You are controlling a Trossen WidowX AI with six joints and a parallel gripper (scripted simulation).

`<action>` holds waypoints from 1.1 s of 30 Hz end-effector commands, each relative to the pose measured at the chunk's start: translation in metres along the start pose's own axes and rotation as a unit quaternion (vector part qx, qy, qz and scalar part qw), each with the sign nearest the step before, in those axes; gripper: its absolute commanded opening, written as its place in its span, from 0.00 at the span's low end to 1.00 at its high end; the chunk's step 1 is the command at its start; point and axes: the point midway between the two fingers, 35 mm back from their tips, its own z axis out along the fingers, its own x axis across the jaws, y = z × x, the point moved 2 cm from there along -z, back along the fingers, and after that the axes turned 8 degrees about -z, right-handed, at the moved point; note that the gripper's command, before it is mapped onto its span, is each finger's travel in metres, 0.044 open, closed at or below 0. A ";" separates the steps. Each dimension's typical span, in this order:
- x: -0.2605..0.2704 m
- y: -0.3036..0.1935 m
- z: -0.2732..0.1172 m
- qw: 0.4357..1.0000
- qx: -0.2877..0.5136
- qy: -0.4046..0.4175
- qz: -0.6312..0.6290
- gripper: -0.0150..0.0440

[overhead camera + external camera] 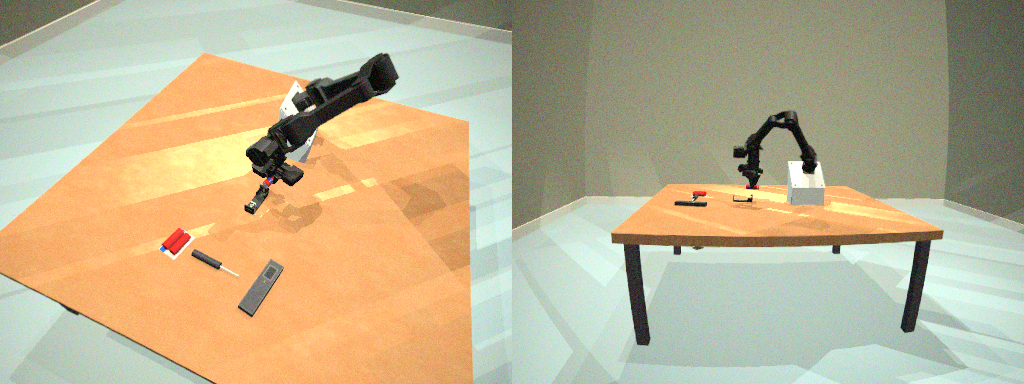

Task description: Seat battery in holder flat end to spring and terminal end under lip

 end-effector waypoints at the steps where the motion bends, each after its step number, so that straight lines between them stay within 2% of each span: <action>1: -0.007 0.023 -0.004 0.999 -0.001 -0.001 -0.042 0.39; 7: -0.018 0.051 -0.008 0.995 0.000 0.000 -0.100 0.39; 13: -0.019 0.053 -0.007 0.994 0.005 0.001 -0.106 0.39; 28: -0.018 0.049 0.031 0.987 0.126 0.008 -0.104 0.39; 33: -0.018 0.049 0.033 0.986 0.133 0.008 -0.104 0.39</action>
